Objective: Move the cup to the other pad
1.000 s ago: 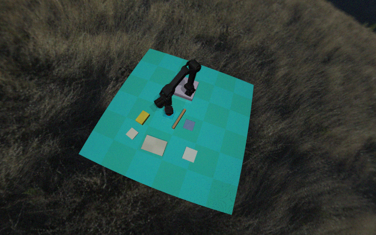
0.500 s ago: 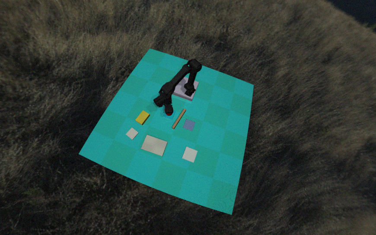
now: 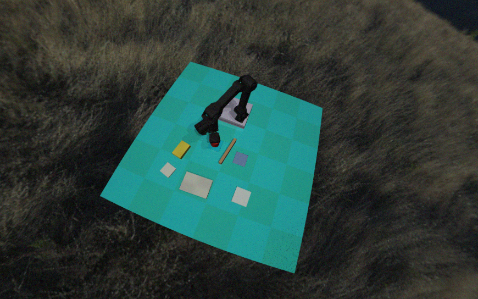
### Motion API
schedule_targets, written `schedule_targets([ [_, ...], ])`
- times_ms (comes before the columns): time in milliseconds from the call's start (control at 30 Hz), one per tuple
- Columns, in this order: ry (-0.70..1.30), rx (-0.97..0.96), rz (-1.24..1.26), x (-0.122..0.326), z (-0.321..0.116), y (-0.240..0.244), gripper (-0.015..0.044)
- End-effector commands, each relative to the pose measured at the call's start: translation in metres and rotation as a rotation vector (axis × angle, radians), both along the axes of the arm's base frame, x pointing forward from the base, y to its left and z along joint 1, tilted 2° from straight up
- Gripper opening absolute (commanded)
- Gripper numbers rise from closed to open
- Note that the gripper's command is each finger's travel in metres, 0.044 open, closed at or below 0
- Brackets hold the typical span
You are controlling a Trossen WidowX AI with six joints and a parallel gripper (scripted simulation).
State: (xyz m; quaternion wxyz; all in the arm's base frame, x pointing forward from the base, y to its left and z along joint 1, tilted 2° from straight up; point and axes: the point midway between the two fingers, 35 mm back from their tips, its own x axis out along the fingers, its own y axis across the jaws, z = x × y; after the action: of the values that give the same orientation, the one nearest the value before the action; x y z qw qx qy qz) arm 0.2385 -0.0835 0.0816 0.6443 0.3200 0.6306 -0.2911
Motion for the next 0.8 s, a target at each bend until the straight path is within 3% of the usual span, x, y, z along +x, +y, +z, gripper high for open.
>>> schedule_targets([
  [0,0.001,0.0,0.0,0.0,-0.001,0.0,0.0259],
  [233,0.0,0.0,0.0,0.0,0.005,0.0,0.044],
  [767,-0.001,0.002,0.004,0.0,0.058,-0.003,0.044],
])
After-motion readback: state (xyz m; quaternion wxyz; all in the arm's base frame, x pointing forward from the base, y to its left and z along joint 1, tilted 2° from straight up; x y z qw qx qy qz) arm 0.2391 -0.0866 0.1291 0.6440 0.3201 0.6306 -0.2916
